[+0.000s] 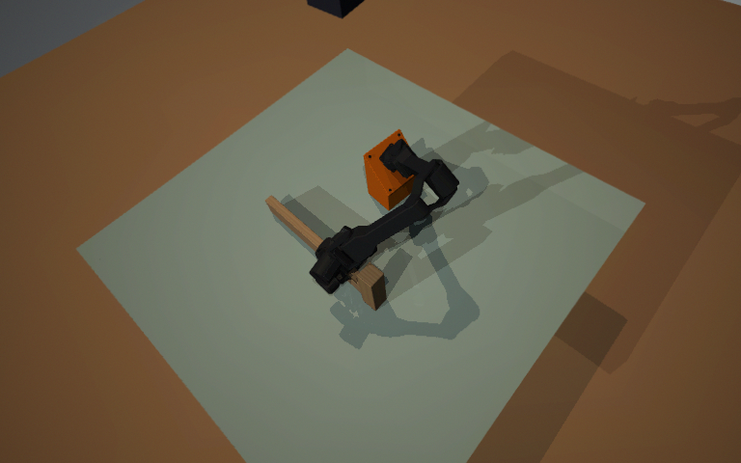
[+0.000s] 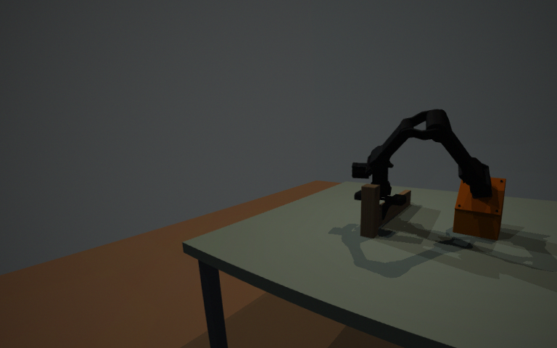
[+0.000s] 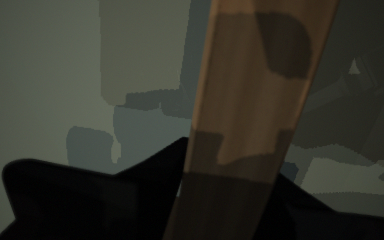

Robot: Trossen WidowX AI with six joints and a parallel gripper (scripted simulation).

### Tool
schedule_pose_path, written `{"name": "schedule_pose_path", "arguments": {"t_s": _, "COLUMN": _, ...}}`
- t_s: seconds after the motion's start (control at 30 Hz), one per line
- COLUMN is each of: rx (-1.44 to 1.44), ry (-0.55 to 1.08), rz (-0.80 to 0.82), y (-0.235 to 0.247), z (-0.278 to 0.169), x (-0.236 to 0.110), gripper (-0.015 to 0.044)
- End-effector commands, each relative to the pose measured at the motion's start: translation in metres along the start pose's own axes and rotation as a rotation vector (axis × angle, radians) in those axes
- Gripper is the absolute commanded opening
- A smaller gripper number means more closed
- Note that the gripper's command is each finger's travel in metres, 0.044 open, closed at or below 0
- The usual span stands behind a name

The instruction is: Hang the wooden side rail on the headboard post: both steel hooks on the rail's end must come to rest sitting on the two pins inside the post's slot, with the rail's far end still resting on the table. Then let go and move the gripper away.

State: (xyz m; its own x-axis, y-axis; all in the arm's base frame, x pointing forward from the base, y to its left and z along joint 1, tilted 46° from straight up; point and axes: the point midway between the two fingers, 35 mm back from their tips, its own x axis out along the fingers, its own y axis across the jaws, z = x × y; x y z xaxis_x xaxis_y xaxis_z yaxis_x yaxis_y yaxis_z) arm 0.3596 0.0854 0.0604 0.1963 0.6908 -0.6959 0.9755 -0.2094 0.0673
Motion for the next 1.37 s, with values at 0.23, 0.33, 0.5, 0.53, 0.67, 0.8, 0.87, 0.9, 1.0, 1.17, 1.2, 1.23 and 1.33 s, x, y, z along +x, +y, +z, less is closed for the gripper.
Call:
{"name": "schedule_pose_path", "arguments": {"t_s": 0.23, "rx": -0.001, "ry": 0.000, "rz": 0.001, "y": 0.000, "z": 0.000, "x": -0.006, "gripper": 0.0368}}
{"name": "schedule_pose_path", "arguments": {"t_s": 0.33, "rx": -0.003, "ry": 0.002, "rz": 0.003, "y": 0.001, "z": 0.001, "x": -0.024, "gripper": 0.0440}}
{"name": "schedule_pose_path", "arguments": {"t_s": 0.5, "rx": -0.004, "ry": 0.005, "rz": 0.006, "y": 0.000, "z": 0.001, "x": -0.040, "gripper": 0.0440}}
{"name": "schedule_pose_path", "arguments": {"t_s": 0.53, "rx": -0.004, "ry": 0.005, "rz": 0.006, "y": 0.000, "z": 0.001, "x": -0.040, "gripper": 0.0440}}
{"name": "schedule_pose_path", "arguments": {"t_s": 0.67, "rx": -0.004, "ry": 0.004, "rz": 0.006, "y": 0.000, "z": 0.002, "x": -0.040, "gripper": 0.0440}}
{"name": "schedule_pose_path", "arguments": {"t_s": 0.8, "rx": -0.004, "ry": 0.003, "rz": 0.006, "y": 0.001, "z": 0.024, "x": -0.040, "gripper": 0.0440}}
{"name": "schedule_pose_path", "arguments": {"t_s": 0.87, "rx": -0.004, "ry": 0.003, "rz": 0.006, "y": 0.001, "z": 0.031, "x": -0.040, "gripper": 0.0440}}
{"name": "schedule_pose_path", "arguments": {"t_s": 0.9, "rx": -0.004, "ry": 0.003, "rz": 0.006, "y": 0.001, "z": 0.031, "x": -0.040, "gripper": 0.0440}}
{"name": "schedule_pose_path", "arguments": {"t_s": 1.0, "rx": -0.004, "ry": 0.003, "rz": 0.006, "y": 0.001, "z": 0.031, "x": -0.040, "gripper": 0.0440}}
{"name": "schedule_pose_path", "arguments": {"t_s": 1.17, "rx": 0.003, "ry": -0.001, "rz": 0.006, "y": 0.001, "z": 0.028, "x": -0.040, "gripper": 0.0440}}
{"name": "schedule_pose_path", "arguments": {"t_s": 1.2, "rx": 0.003, "ry": -0.001, "rz": 0.006, "y": 0.001, "z": 0.028, "x": -0.040, "gripper": 0.0440}}
{"name": "schedule_pose_path", "arguments": {"t_s": 1.23, "rx": 0.003, "ry": -0.001, "rz": 0.006, "y": 0.001, "z": 0.028, "x": -0.040, "gripper": 0.0440}}
{"name": "schedule_pose_path", "arguments": {"t_s": 1.33, "rx": 0.003, "ry": -0.001, "rz": 0.006, "y": 0.001, "z": 0.028, "x": -0.040, "gripper": 0.0440}}
